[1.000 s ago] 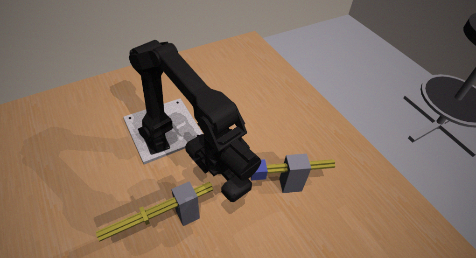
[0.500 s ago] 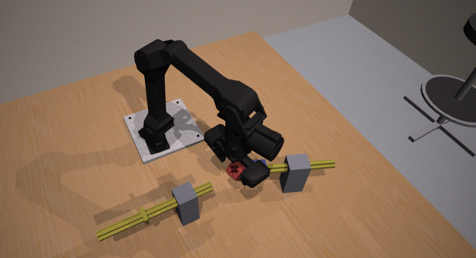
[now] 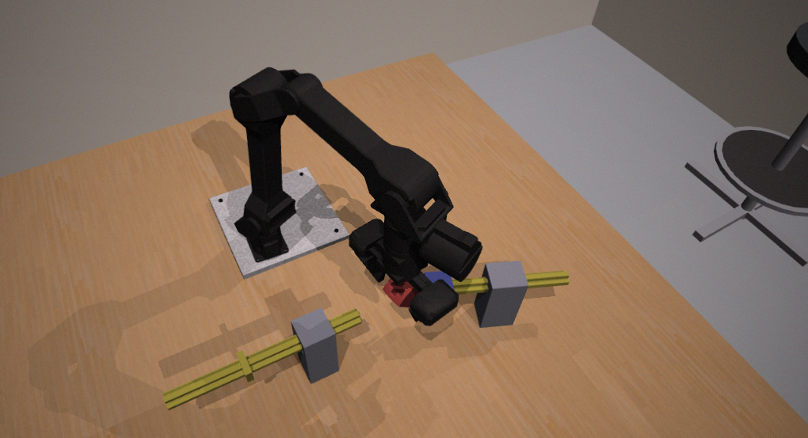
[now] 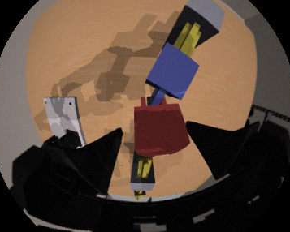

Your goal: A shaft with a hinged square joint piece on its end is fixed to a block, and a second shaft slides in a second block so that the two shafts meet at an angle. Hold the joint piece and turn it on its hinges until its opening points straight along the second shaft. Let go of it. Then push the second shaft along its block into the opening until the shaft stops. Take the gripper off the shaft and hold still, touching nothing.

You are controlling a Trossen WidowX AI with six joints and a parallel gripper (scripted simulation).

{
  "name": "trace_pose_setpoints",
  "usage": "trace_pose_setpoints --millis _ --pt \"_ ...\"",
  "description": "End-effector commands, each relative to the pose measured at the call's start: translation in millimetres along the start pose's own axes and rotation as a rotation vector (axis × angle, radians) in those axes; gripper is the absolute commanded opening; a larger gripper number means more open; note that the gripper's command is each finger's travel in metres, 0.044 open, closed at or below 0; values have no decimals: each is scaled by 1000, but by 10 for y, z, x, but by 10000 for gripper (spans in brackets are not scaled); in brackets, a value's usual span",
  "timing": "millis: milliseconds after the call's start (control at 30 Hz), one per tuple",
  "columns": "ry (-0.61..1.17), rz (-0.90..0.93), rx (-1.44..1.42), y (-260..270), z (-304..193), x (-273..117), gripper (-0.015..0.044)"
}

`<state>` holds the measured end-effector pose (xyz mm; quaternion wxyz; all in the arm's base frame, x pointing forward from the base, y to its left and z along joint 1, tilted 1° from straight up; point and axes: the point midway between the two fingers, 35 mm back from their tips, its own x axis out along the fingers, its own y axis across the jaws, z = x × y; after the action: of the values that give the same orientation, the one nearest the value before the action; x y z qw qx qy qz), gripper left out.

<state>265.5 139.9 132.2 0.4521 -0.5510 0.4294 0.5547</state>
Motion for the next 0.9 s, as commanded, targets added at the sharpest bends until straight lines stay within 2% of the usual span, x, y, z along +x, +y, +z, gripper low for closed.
trace_pose_setpoints --millis 0,100,433,867 --pt "-3 1 5 1 7 64 440" --pt "-3 1 5 1 7 88 440" --pt "-3 1 5 1 7 88 182" --pt "-3 1 5 1 7 88 182"
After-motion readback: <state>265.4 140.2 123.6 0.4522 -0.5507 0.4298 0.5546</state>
